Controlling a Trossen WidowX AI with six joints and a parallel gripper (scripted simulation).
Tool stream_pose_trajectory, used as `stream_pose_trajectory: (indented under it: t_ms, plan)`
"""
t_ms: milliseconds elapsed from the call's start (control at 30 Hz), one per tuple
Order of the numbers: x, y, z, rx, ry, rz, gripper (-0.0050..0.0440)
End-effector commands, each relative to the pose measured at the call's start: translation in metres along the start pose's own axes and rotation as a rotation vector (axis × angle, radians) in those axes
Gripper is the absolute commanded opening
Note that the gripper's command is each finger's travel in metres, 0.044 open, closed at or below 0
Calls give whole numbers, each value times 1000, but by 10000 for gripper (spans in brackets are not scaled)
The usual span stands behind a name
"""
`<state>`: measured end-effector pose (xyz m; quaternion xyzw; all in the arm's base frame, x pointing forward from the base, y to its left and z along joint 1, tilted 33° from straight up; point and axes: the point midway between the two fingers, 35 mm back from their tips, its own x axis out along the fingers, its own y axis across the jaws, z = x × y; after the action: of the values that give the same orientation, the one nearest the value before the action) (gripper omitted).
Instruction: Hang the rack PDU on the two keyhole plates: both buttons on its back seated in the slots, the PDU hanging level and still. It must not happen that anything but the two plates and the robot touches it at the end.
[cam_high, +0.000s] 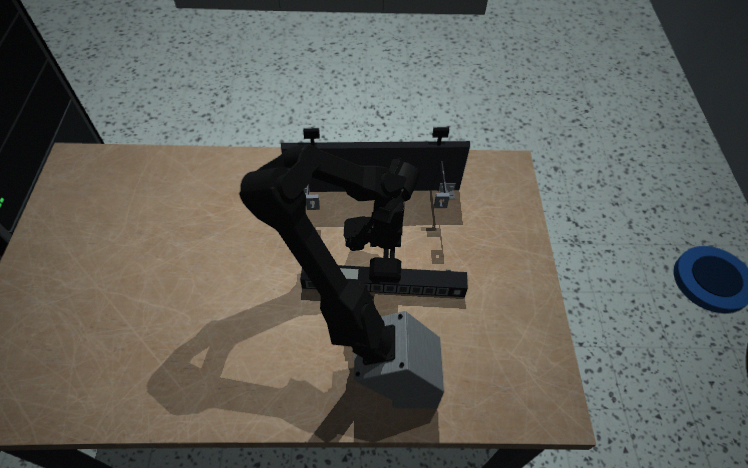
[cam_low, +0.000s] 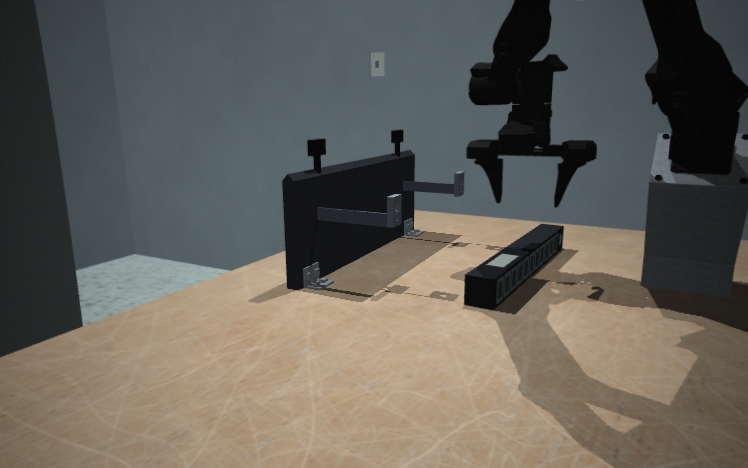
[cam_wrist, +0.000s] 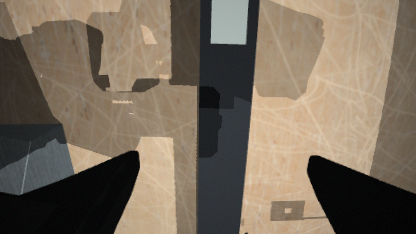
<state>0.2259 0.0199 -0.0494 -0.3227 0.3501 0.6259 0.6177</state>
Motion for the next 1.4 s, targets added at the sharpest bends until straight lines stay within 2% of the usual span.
stream_pose_trajectory:
  t_ms: [0,33,100,200,400,600,1267,1367]
  plan:
    - [10,-4,0,-2,-1,-16,440]
    - [17,-4,0,-1,0,-16,440]
    - [17,-4,0,-1,0,-16,440]
    - [38,-3,0,-1,-1,-15,440]
    - [45,-5,0,-2,0,-16,440]
    - [82,-5,0,-1,0,-15,440]
    - [108,-5,0,-3,0,-17,440]
    - [105,-8,0,-10,3,-27,368]
